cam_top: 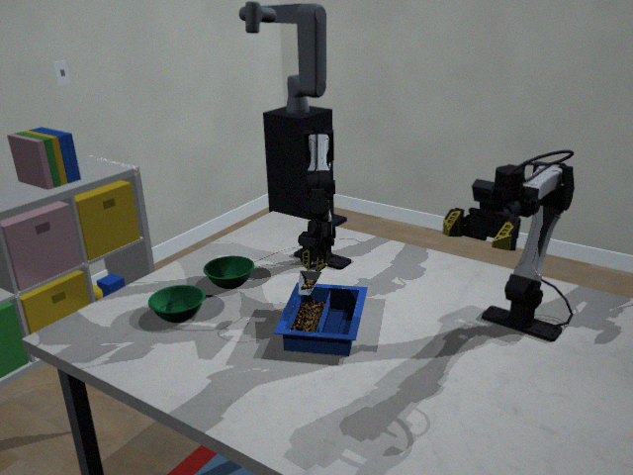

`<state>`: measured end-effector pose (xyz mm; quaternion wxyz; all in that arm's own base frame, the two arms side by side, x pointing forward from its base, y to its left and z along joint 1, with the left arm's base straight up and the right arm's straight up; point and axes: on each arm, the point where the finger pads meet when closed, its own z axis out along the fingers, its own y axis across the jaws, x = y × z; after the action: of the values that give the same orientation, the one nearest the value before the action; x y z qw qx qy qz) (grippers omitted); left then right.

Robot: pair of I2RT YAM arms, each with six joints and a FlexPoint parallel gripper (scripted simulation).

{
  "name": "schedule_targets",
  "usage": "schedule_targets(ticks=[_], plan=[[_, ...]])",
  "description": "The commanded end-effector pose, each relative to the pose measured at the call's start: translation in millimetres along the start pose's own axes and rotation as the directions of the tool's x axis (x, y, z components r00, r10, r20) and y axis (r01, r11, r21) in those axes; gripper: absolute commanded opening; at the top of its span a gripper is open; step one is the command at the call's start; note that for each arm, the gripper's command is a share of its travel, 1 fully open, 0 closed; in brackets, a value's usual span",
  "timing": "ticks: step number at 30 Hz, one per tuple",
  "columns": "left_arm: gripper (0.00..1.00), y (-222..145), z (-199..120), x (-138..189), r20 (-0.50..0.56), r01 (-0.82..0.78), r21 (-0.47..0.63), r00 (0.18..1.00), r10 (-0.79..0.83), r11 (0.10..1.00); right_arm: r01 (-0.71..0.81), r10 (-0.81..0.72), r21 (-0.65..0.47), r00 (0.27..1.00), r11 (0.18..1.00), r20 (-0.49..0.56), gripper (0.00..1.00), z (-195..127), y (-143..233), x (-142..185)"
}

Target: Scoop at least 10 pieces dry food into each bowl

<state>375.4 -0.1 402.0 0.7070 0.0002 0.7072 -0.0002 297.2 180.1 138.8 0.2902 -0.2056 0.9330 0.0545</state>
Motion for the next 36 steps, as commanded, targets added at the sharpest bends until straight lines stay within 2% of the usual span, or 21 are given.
schedule_targets(ticks=[1,2,7,9,10,15,24,26,27,30,36], plan=[[1.00,0,-2,-7,0.020,0.001,0.000,1.000,-0.001,1.000,-0.003,0.003,-0.001,1.000,1.000,0.023,0.00,-4,0,-6],[1.00,0,-2,-7,0.020,0.001,0.000,1.000,-0.001,1.000,-0.030,0.030,0.032,1.000,0.999,-0.008,0.00,-6,-10,9],[1.00,0,-2,-7,0.020,0.001,0.000,1.000,-0.001,1.000,-0.121,0.125,0.114,0.992,0.986,-0.028,0.00,-9,-31,23],[1.00,0,-2,-7,0.020,0.001,0.000,1.000,-0.001,1.000,-0.121,0.125,0.114,0.992,0.986,-0.028,0.00,-9,-31,23],[1.00,0,-2,-7,0.020,0.001,0.000,1.000,-0.001,1.000,-0.143,0.143,0.117,0.990,0.983,0.008,0.00,-13,-33,13],[1.00,0,-2,-7,0.020,0.001,0.000,1.000,-0.001,1.000,-0.230,0.240,0.212,0.971,0.950,-0.024,0.00,-16,-57,41],[1.00,0,-2,-7,0.020,0.001,0.000,1.000,-0.001,1.000,-0.382,0.408,0.370,0.913,0.847,0.010,0.00,-27,-99,73],[1.00,0,-2,-7,0.020,0.001,0.000,1.000,-0.001,1.000,-0.382,0.408,0.370,0.913,0.847,0.010,0.00,-27,-99,73],[1.00,0,-2,-7,0.020,0.001,0.000,1.000,-0.001,1.000,-0.403,0.417,0.364,0.908,0.840,0.045,0.00,-29,-102,63],[1.00,0,-2,-7,0.020,0.001,0.000,1.000,-0.001,1.000,-0.437,0.469,0.431,0.883,0.789,0.035,0.00,-32,-115,87],[1.00,0,-2,-7,0.020,0.001,0.000,1.000,-0.001,1.000,-0.519,0.560,0.528,0.823,0.673,0.096,0.00,-42,-142,110]])
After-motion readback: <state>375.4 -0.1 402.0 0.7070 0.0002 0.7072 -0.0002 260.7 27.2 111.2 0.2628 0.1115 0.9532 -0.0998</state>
